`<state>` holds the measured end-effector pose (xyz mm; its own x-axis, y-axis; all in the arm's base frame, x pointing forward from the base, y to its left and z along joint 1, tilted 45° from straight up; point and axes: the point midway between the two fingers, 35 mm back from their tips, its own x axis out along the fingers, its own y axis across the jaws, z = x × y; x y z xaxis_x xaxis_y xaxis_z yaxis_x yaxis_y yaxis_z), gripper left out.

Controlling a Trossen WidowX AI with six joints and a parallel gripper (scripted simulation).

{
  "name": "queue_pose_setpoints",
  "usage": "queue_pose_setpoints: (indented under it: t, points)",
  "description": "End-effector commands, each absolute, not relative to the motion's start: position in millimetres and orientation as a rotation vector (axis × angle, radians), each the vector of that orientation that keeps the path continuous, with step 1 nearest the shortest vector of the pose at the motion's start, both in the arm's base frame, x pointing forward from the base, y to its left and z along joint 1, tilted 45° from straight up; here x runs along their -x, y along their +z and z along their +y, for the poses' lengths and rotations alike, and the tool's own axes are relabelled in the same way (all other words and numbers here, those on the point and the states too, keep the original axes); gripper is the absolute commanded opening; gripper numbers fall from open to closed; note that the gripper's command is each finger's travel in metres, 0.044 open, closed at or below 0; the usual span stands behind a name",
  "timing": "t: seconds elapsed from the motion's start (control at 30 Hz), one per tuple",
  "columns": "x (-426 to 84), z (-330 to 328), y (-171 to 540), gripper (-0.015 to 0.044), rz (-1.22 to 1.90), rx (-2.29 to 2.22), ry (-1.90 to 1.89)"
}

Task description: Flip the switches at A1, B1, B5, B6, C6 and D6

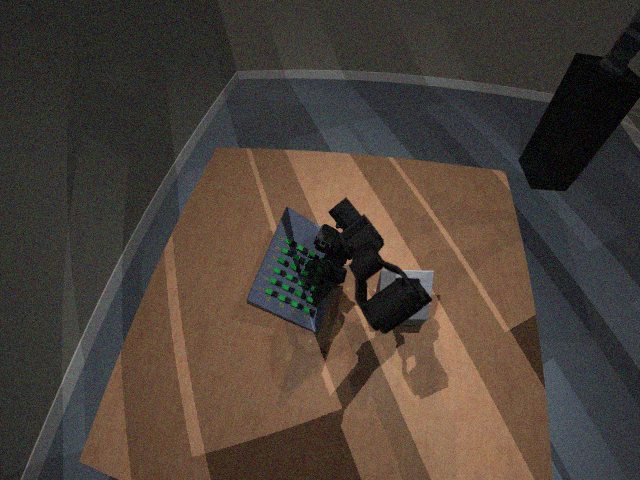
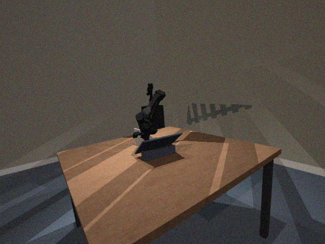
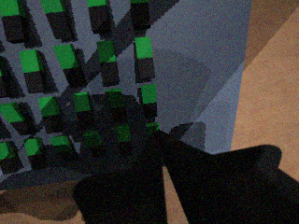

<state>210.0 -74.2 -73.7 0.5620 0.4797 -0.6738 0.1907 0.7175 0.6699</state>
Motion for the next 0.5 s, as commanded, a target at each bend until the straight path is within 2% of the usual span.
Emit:
queue_pose_setpoints:
  t: [0.0,0.47]
  points:
    - [-211.3,-68.9,-77.0,0.0,0.987,-0.796,0.196]
    - [-215.1,-65.6,-81.3,0.0,0.987,-0.796,0.196]
